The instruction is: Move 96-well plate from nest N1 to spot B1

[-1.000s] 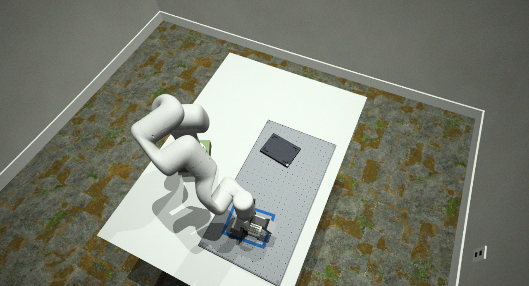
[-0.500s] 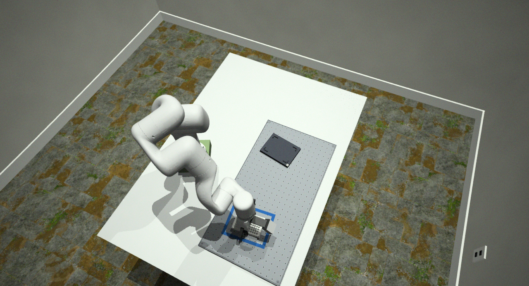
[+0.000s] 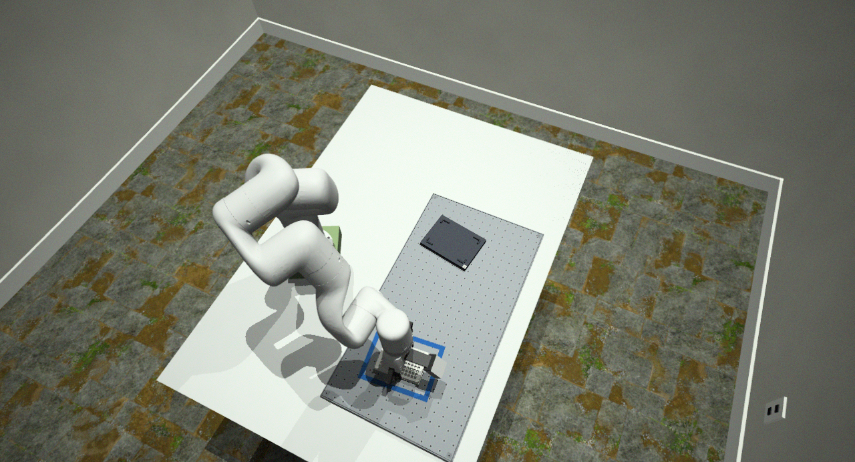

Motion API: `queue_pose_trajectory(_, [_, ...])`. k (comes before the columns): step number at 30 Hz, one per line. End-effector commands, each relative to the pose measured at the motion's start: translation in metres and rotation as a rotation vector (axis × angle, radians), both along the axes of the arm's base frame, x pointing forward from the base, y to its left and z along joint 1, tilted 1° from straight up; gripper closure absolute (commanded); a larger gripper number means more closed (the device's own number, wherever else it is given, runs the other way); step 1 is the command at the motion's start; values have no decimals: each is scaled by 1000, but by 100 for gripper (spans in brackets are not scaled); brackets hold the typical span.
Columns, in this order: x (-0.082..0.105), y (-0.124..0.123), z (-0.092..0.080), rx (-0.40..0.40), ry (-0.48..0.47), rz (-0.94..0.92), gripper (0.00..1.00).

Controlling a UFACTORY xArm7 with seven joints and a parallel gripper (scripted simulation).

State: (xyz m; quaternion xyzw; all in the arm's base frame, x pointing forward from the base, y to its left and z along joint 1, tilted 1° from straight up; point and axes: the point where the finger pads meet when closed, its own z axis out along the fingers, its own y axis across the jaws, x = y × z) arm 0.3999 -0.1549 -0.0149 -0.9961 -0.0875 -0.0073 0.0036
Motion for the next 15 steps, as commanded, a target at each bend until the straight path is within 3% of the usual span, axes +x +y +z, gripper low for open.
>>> queue_pose_trajectory(1, [1, -1, 0, -2, -3, 0, 100])
queue_pose_trajectory(3, [1, -1, 0, -2, -3, 0, 100])
queue_pose_trajectory(4, [1, -1, 0, -2, -3, 0, 0])
queue_pose_trajectory(15, [1, -1, 0, -2, -3, 0, 0])
